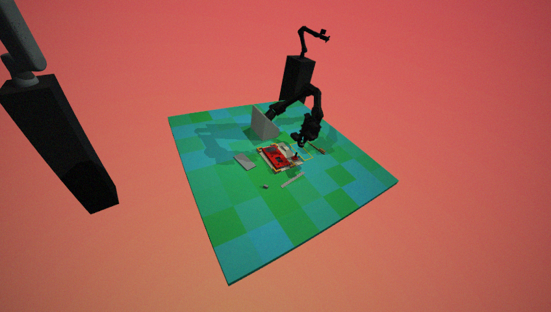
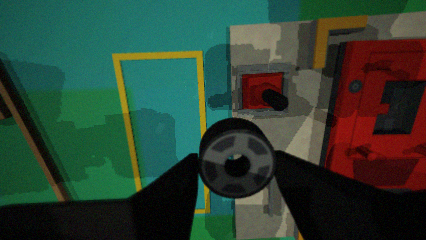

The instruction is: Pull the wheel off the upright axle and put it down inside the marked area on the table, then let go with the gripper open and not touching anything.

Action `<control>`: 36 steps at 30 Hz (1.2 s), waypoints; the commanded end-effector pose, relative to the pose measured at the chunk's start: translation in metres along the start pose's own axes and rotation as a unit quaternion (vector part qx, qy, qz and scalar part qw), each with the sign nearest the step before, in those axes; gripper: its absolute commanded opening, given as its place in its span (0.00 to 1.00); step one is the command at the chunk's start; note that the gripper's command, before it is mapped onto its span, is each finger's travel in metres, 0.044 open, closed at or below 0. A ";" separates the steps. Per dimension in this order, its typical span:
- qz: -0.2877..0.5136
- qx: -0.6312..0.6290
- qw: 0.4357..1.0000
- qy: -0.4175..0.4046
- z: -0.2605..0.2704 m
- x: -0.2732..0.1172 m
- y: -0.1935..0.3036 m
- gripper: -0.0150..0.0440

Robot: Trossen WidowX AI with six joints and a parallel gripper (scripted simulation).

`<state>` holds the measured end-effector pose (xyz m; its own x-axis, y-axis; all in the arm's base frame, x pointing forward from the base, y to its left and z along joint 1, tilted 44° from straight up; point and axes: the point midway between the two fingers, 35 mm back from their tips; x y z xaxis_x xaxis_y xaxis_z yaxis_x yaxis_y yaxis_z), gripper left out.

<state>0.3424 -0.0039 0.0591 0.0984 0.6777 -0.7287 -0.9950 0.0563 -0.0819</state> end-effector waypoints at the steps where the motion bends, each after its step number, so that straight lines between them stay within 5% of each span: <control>1: -0.006 0.002 1.000 -0.002 0.015 -0.003 0.004 0.25; 21: -0.005 -0.004 1.000 -0.002 0.064 -0.004 0.028 0.25; 36: -0.005 -0.004 1.000 -0.001 0.063 0.050 0.025 0.25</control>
<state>0.3199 0.0656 0.0783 0.1148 0.6757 -0.7282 -0.9928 0.0533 -0.1071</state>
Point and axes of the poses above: the point midway between the two fingers, 35 mm back from their tips, its own x axis out along the fingers, its own z axis across the jaws, y = z × x, and after that the axes turned 7 degrees about -x, right-handed
